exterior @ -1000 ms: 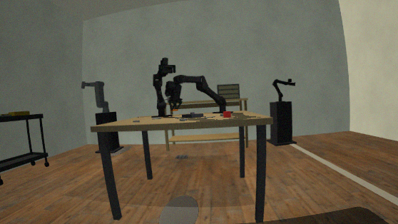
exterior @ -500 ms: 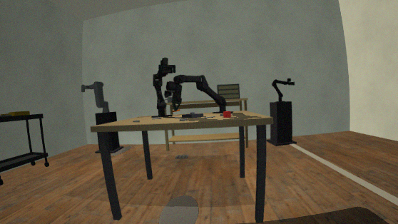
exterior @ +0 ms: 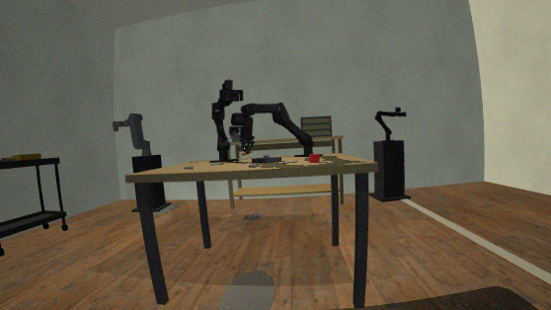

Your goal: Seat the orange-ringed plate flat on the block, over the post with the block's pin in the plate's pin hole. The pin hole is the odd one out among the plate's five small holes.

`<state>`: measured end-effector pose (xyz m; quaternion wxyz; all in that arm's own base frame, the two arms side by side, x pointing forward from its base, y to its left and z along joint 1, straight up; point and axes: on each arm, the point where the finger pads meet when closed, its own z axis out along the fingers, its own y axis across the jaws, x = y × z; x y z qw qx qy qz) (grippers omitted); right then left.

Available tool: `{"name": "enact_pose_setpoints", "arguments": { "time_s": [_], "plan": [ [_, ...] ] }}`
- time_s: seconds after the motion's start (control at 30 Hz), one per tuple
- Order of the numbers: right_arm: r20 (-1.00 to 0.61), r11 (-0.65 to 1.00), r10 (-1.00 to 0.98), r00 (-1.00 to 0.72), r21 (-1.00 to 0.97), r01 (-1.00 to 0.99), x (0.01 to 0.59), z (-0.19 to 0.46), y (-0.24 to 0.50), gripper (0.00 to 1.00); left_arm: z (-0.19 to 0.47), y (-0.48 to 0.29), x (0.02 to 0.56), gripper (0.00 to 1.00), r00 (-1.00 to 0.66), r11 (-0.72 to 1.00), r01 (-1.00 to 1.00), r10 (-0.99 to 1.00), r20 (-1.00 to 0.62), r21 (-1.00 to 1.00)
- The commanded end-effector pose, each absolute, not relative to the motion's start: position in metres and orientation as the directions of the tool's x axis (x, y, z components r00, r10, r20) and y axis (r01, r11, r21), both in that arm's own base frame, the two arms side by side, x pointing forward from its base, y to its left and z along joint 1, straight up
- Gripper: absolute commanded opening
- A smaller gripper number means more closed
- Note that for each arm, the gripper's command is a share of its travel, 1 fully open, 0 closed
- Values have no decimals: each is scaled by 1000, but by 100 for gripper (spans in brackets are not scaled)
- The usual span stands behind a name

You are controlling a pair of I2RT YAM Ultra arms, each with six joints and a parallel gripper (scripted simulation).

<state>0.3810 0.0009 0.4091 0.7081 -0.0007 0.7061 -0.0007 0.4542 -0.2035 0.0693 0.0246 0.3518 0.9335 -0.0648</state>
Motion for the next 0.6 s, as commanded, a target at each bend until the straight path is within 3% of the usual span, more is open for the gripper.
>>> {"name": "enact_pose_setpoints", "arguments": {
  "time_s": [0.0,0.57],
  "plan": [
    [-1000,1000,-1,-14,-1,-1,382,402,3,100,83,-206,453,0,-818,816,573,564,-113,-82],
    [-1000,1000,-1,-14,-1,-1,382,402,3,100,83,-185,447,0,-994,995,90,88,-69,-32]
  ]
}}
